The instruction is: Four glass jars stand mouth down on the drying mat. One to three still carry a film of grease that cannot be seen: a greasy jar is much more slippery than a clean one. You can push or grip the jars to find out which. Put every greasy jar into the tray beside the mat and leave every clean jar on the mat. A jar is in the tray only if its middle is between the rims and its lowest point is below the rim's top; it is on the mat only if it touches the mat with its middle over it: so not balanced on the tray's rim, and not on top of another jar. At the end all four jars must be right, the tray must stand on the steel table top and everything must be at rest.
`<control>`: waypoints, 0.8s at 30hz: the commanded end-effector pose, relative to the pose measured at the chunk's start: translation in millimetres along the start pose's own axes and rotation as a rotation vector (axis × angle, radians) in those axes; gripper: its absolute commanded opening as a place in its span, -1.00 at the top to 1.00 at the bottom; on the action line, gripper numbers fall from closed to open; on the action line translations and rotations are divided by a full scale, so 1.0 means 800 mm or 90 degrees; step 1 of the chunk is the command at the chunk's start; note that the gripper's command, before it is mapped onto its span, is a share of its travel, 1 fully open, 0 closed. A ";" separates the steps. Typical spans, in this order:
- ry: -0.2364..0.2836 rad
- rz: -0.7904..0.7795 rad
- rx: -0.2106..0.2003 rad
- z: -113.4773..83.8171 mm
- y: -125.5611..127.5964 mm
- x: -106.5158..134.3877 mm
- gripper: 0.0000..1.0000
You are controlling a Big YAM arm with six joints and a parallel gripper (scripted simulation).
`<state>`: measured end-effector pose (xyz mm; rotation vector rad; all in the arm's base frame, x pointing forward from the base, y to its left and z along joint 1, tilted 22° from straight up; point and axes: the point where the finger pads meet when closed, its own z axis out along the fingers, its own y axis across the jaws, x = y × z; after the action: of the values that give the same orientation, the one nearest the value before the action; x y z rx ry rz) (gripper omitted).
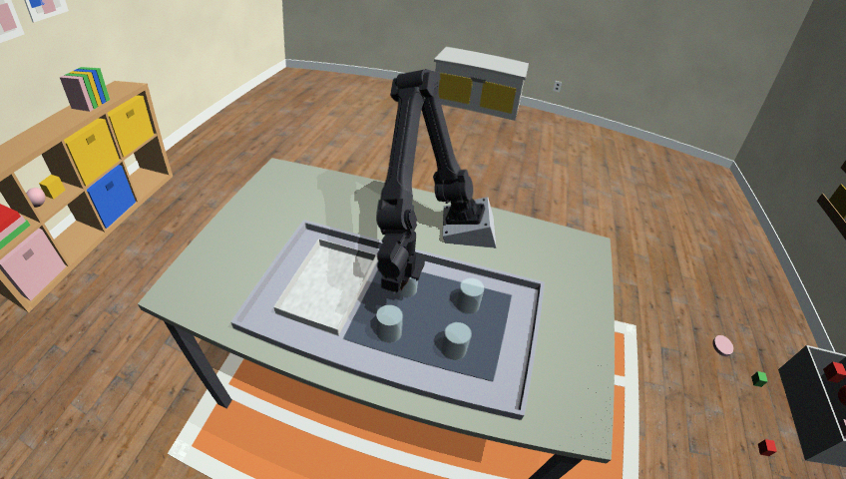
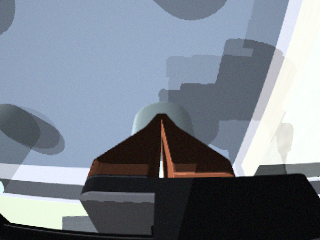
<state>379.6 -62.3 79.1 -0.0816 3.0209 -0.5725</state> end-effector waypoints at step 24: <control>-0.019 0.003 -0.001 -0.007 -0.006 -0.002 1.00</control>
<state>377.0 -62.3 79.0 -0.0825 3.0206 -0.5725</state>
